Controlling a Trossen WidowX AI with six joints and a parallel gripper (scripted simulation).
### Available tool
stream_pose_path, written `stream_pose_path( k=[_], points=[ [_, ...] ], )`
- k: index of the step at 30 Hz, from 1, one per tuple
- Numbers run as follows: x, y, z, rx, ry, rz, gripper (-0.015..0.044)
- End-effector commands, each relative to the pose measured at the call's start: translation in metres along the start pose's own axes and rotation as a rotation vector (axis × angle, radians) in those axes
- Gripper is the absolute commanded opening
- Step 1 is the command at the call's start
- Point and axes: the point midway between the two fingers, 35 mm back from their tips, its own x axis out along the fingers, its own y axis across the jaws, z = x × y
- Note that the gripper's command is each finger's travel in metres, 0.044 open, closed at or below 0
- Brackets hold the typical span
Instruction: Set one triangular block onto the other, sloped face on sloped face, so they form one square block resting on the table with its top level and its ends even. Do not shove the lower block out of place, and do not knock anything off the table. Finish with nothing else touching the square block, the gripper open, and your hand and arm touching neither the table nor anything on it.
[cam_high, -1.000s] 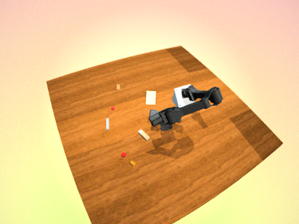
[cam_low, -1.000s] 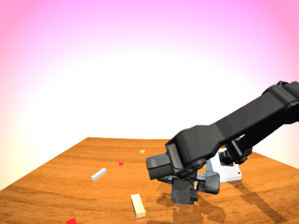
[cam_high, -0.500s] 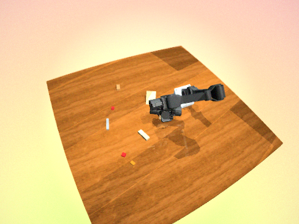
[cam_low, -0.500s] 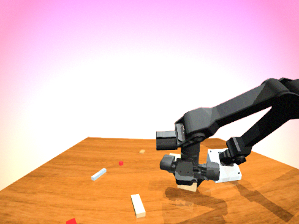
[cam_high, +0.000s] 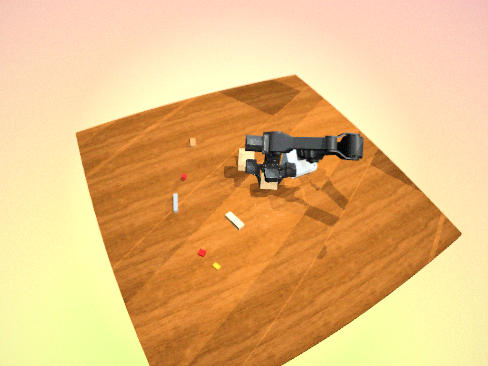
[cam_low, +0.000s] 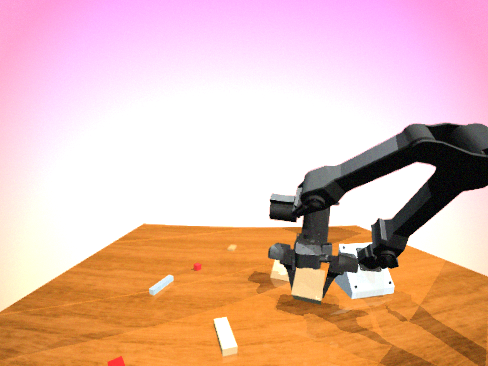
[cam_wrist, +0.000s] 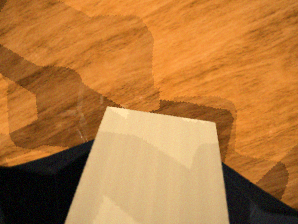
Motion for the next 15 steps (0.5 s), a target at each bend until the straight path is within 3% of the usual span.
stream_pose_path(
  k=[1, 15],
  points=[
    [-0.002, 0.001, -0.007, 0.006, -0.095, 0.000, 0.0000],
    [-0.004, 0.001, -0.032, 0.006, -0.444, -0.002, 0.0000]
  ],
)
